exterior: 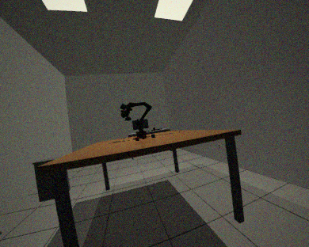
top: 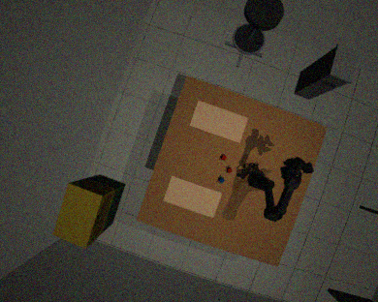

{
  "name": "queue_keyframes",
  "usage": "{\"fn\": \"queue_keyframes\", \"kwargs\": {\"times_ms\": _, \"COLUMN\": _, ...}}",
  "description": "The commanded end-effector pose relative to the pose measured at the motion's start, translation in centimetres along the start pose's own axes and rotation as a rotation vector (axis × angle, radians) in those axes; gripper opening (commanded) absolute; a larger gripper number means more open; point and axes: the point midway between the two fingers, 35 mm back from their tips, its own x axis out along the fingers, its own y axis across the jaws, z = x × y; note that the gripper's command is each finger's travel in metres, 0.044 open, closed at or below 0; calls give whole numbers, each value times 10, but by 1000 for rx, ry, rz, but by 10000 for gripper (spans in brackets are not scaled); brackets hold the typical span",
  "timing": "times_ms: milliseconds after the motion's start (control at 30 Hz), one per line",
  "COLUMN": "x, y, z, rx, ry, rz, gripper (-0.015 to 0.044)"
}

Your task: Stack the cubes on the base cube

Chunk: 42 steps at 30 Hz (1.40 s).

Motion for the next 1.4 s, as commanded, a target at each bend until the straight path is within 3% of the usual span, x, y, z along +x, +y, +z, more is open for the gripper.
{"fn": "queue_keyframes", "kwargs": {"times_ms": 0, "x": -8, "y": 10, "z": 30, "rx": -71, "ry": -108, "rz": 43, "gripper": 265}}
{"fn": "queue_keyframes", "kwargs": {"times_ms": 367, "x": -44, "y": 60, "z": 103, "rx": -323, "ry": -379, "rz": 173, "gripper": 265}}
{"fn": "queue_keyframes", "kwargs": {"times_ms": 700, "x": -94, "y": 121, "z": 143, "rx": -575, "ry": -586, "rz": 292, "gripper": 265}}
{"fn": "queue_keyframes", "kwargs": {"times_ms": 1033, "x": -150, "y": 190, "z": 152, "rx": -848, "ry": -747, "rz": 406, "gripper": 265}}
{"fn": "queue_keyframes", "kwargs": {"times_ms": 1367, "x": -204, "y": 260, "z": 129, "rx": -1141, "ry": -859, "rz": 506, "gripper": 265}}
